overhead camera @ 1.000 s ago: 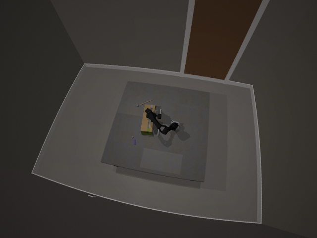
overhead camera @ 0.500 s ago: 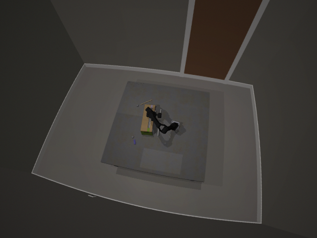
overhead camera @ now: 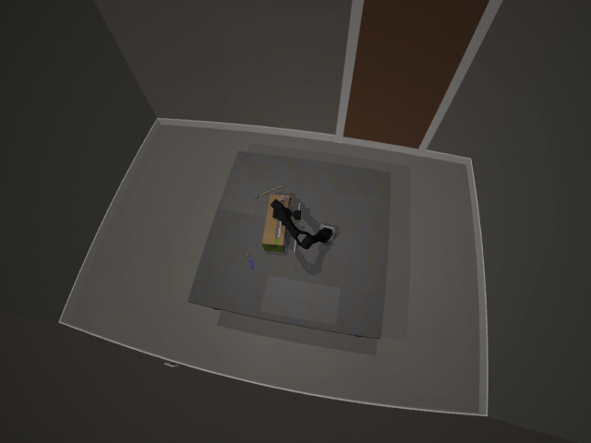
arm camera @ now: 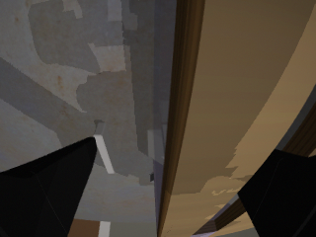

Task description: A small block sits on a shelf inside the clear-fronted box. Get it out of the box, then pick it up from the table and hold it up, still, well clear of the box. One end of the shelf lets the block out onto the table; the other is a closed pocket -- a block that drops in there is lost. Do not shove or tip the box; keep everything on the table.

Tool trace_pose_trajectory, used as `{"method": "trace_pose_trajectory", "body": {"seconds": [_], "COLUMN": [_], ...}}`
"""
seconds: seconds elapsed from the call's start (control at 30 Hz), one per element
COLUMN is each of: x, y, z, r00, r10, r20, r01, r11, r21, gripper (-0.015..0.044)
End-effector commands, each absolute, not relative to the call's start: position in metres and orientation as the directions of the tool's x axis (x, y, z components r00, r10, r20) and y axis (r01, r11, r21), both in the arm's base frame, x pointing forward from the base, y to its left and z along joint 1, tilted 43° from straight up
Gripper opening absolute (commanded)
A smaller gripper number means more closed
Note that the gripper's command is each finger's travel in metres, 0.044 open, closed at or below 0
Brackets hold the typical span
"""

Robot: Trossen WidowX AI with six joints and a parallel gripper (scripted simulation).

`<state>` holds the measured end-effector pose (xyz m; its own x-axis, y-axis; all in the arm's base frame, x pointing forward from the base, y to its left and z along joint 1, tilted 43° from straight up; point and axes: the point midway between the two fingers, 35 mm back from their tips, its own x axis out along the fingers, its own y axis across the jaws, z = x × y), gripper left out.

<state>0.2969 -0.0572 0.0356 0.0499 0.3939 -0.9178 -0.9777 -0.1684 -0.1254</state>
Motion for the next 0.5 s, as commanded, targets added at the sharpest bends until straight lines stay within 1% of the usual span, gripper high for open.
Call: {"method": "trace_pose_trajectory", "body": {"seconds": [0.0,0.47], "x": [0.297,0.300], "y": [-0.057,-0.069], "z": [0.037,0.027], "r00": [0.054,0.054], "r10": [0.393,0.393], "r20": [-0.918,-0.918], "r01": [-0.978,-0.978], "r11": [-0.163,-0.163], "r21": [-0.127,-0.127], "gripper": [0.0400,0.0400]}}
